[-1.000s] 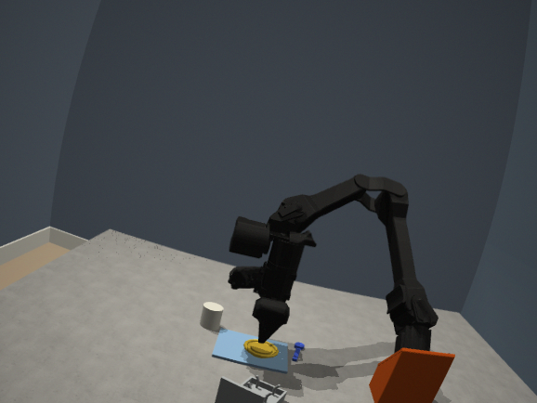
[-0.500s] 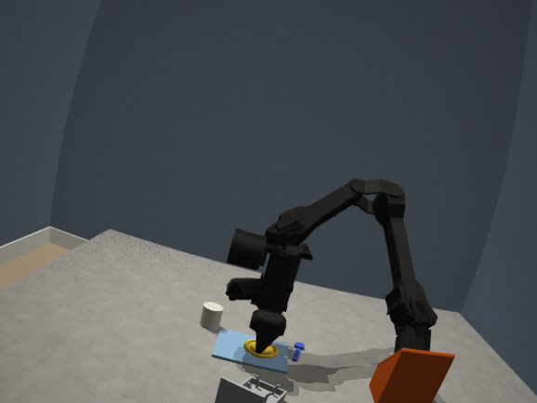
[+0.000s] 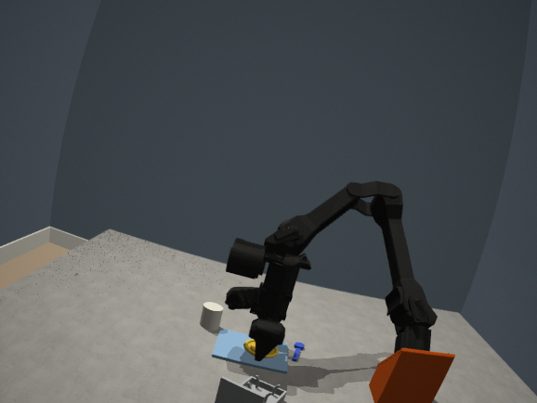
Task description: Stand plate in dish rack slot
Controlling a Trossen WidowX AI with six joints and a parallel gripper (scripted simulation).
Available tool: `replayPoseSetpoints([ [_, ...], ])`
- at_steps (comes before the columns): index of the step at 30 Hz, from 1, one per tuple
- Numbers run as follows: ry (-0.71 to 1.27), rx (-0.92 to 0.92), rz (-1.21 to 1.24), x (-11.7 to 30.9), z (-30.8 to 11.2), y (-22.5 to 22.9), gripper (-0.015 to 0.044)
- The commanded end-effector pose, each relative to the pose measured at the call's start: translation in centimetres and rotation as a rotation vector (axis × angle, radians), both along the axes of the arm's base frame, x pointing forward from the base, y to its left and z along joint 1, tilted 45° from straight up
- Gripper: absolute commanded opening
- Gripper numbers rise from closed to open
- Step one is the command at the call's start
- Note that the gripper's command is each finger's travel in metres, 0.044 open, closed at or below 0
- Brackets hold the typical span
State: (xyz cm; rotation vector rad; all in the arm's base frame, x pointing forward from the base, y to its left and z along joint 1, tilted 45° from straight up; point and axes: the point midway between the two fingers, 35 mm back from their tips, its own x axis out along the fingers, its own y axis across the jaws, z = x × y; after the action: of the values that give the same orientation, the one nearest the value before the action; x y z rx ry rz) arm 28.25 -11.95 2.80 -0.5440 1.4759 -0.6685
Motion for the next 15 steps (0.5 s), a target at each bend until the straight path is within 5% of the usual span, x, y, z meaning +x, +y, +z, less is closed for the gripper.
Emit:
replayPoseSetpoints([
  [1, 0.009, -0.005, 0.002, -0.22, -0.14, -0.16, 0.0395],
  [15, 0.009, -0.005, 0.002, -0.22, -0.14, -0.16, 0.0295],
])
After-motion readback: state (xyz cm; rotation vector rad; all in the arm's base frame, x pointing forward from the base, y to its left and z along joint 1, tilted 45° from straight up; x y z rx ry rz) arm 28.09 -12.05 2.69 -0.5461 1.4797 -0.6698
